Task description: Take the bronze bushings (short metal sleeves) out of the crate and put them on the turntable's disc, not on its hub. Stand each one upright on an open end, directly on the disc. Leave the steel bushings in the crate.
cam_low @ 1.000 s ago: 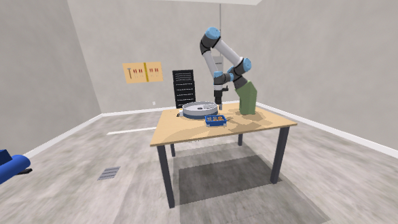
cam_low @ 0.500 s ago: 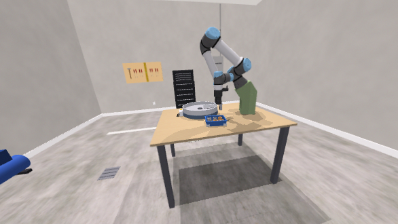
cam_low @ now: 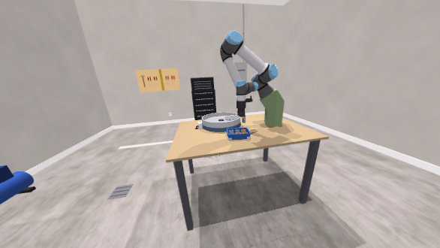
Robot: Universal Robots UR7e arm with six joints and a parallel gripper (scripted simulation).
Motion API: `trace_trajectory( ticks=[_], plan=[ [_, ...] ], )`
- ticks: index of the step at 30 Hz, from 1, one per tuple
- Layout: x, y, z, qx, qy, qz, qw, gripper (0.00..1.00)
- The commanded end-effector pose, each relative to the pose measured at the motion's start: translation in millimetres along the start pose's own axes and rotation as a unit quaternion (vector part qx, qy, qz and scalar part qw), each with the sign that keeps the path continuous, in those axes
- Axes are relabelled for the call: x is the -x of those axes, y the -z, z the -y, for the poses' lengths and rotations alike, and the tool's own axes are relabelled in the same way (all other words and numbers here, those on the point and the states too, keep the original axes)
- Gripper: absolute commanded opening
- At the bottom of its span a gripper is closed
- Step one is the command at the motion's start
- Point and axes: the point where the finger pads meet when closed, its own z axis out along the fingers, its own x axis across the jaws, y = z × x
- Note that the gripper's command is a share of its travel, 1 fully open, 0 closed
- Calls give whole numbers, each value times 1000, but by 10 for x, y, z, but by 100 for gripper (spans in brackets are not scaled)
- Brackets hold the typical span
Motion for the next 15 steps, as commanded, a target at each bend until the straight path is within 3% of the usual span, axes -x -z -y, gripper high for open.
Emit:
trace_trajectory(
  ticks=[1, 10, 15],
  plan=[
    [-5, -169, -30, 2, -1, -1, 1000, 36],
    [-4, -524, -32, 2, -1, -1, 1000, 36],
    [-4, -587, -32, 2, -1, -1, 1000, 36]
  ],
)
